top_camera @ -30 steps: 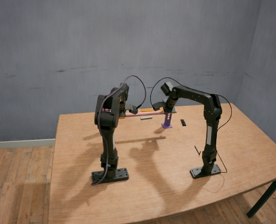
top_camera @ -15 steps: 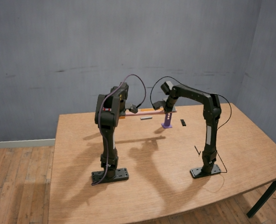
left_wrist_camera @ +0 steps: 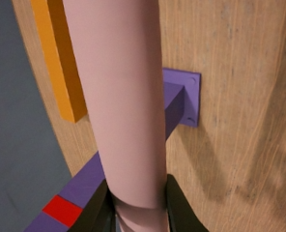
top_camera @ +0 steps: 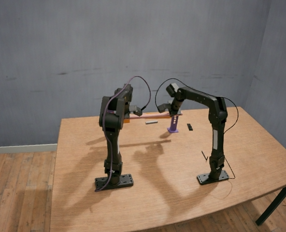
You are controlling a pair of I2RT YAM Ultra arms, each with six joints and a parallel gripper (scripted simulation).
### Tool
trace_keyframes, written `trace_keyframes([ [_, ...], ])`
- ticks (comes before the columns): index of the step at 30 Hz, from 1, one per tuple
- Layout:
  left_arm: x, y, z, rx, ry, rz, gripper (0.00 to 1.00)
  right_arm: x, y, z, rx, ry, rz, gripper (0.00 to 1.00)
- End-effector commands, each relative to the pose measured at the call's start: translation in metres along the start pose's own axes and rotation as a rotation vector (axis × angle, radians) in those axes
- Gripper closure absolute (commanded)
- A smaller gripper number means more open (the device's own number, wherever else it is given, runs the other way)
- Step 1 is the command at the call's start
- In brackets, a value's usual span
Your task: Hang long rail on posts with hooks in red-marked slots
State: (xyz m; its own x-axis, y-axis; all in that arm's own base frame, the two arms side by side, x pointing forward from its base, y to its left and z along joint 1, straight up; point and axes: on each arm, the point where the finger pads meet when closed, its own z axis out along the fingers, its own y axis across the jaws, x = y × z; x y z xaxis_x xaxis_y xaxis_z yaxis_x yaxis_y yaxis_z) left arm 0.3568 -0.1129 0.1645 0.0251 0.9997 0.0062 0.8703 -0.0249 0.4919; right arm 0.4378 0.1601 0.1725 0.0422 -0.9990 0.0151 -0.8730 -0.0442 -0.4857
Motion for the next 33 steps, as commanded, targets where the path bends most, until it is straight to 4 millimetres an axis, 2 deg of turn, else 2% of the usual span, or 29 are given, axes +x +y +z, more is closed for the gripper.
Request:
trace_keyframes([
  [1,-0.001,0.022,-0.012,-0.064,-0.017,-0.009,0.81,0.001,-0.024,-0.021,0.071,-0.018,0.008,0.81],
  [18,-0.003,0.03,-0.013,-0.096,-0.032,-0.006,0.81,0.002,-0.026,-0.023,0.081,-0.009,0.001,0.81],
  [21,-0.003,0.037,-0.01,-0.101,-0.032,-0.011,0.81,0.002,-0.036,-0.021,0.093,-0.008,0.004,0.81],
  [33,-0.002,0.037,-0.01,-0.1,-0.031,-0.012,0.81,0.002,-0.037,-0.021,0.094,-0.008,0.006,0.81],
])
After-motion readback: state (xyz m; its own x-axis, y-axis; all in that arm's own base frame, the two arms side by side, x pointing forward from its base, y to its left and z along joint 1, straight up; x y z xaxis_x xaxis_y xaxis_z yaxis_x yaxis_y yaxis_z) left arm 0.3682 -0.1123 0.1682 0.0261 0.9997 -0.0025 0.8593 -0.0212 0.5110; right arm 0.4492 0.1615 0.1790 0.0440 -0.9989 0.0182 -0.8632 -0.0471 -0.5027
